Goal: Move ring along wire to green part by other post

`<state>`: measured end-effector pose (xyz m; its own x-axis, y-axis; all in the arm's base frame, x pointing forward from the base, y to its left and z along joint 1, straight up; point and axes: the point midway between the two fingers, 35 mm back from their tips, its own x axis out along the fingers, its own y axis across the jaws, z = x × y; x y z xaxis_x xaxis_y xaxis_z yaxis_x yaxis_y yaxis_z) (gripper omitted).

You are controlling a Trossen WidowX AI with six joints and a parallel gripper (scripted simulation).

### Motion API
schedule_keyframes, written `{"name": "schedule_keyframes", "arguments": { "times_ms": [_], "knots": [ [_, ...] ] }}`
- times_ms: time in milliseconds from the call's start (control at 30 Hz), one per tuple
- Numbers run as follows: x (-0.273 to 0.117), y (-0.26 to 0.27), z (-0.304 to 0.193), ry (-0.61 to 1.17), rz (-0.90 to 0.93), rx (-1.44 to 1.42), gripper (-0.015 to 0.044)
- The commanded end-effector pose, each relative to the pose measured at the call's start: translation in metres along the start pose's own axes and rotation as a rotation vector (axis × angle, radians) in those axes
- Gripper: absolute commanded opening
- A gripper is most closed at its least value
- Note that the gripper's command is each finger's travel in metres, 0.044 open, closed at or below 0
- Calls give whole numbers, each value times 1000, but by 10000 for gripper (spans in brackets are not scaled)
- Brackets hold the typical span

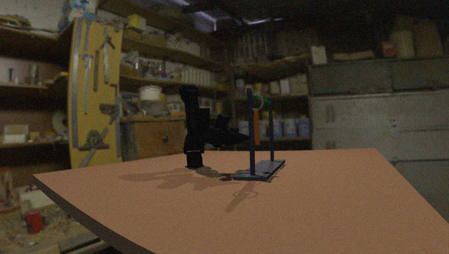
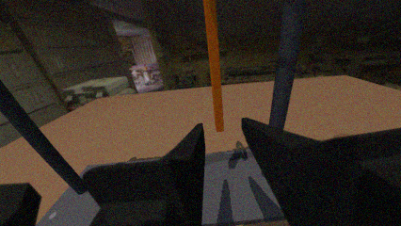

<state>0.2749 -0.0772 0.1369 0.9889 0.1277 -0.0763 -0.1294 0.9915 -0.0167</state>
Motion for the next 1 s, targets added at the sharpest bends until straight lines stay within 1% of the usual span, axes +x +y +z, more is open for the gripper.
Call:
{"name": "schedule_keyframes", "arguments": {
  "times_ms": [0, 967],
  "knots": [
    [6, -2, 1, 0, -3, 5, 160],
    [49, -3, 3, -4, -3, 5, 160]
  ]
}}
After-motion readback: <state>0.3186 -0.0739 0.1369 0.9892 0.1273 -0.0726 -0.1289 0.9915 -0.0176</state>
